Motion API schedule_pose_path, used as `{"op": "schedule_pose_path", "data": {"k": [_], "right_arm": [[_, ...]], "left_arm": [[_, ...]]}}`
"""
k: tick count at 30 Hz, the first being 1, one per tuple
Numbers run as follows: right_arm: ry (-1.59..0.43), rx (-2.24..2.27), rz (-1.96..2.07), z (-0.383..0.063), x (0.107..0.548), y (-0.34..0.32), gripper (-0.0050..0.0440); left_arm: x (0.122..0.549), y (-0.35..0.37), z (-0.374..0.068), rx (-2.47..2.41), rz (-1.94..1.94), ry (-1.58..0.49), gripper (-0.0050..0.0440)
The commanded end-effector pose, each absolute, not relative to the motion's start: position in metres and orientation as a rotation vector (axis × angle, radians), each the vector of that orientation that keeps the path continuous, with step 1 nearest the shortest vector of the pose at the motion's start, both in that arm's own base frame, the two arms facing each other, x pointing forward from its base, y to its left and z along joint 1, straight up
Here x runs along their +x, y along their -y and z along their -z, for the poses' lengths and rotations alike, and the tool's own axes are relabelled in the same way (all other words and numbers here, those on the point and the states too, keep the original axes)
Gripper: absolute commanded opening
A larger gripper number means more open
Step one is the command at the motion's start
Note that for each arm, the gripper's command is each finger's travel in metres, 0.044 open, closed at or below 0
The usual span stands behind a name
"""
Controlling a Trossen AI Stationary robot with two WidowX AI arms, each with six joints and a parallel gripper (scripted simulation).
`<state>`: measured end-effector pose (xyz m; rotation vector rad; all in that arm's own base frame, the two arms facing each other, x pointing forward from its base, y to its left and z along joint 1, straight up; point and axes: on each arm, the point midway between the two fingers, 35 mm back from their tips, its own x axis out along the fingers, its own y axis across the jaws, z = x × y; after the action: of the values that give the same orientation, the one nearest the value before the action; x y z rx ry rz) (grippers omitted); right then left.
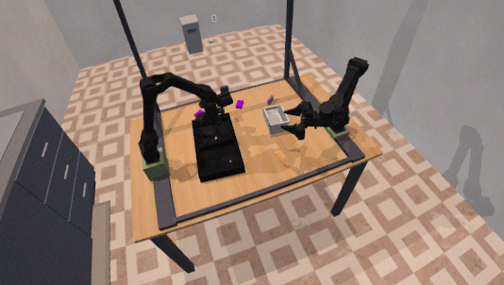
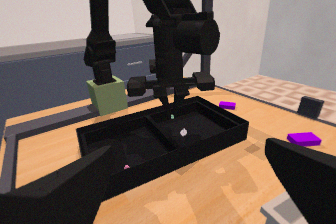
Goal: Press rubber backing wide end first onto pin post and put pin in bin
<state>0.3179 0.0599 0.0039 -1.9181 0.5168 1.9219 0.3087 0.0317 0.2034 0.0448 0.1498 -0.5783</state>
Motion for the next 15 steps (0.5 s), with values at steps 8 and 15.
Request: {"op": "schedule_pose_path", "data": {"k": [8, 15], "right_arm": [[-0.526, -1.92, -1.899, -0.009, 0.315, -0.103, -0.005], [-0.524, -1.922, -1.89, -0.011, 0.316, -0.102, -0.005]], "left_arm": [[0.309, -0.032, -0.21, 0.061, 0.577, -0.135, 0.044], [0.309, -0.032, -0.21, 0.061, 0.577, -0.135, 0.044]]}}
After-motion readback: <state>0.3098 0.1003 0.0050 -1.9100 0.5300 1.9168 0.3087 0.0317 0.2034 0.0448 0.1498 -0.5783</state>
